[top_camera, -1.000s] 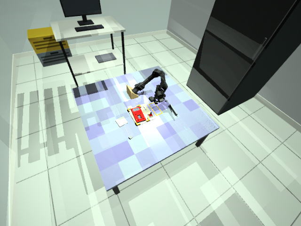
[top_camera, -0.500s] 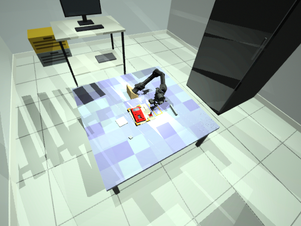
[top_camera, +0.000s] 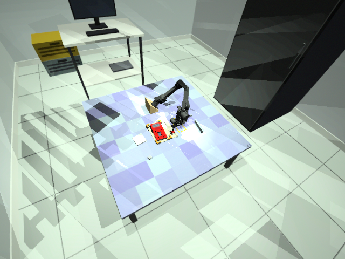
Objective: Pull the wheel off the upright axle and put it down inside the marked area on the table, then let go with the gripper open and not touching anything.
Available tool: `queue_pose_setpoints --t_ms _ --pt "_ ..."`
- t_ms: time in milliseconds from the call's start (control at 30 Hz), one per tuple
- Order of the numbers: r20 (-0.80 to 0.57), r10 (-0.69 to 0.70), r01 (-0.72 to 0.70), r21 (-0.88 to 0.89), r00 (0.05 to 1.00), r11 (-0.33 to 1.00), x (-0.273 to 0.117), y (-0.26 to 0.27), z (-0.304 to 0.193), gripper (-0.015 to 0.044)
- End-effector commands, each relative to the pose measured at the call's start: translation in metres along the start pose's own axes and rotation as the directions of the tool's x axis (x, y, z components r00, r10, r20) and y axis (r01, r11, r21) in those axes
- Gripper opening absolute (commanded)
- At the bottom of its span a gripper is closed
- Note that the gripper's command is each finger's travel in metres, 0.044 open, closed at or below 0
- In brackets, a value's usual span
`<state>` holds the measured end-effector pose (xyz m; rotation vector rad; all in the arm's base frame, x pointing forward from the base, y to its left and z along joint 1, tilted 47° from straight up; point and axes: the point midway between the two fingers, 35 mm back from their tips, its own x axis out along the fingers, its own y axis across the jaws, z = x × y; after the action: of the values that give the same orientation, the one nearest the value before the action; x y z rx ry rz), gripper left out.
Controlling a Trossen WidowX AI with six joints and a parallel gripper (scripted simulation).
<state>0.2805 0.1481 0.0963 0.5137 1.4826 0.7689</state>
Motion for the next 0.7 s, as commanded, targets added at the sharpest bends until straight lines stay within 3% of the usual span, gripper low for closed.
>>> queue_pose_setpoints --t_ms 0,333,567,667 --pt "0.000 0.000 0.000 0.000 1.000 1.000 0.000 0.000 0.000 0.0026" --pt "0.000 0.000 0.000 0.000 1.000 1.000 -0.002 0.000 0.000 0.0289" --pt "0.005 0.003 -0.003 0.006 1.000 1.000 -0.057 -0.001 0.000 0.0300" --pt "0.005 0.004 -0.004 0.007 1.000 1.000 -0.060 -0.001 0.000 0.0300"
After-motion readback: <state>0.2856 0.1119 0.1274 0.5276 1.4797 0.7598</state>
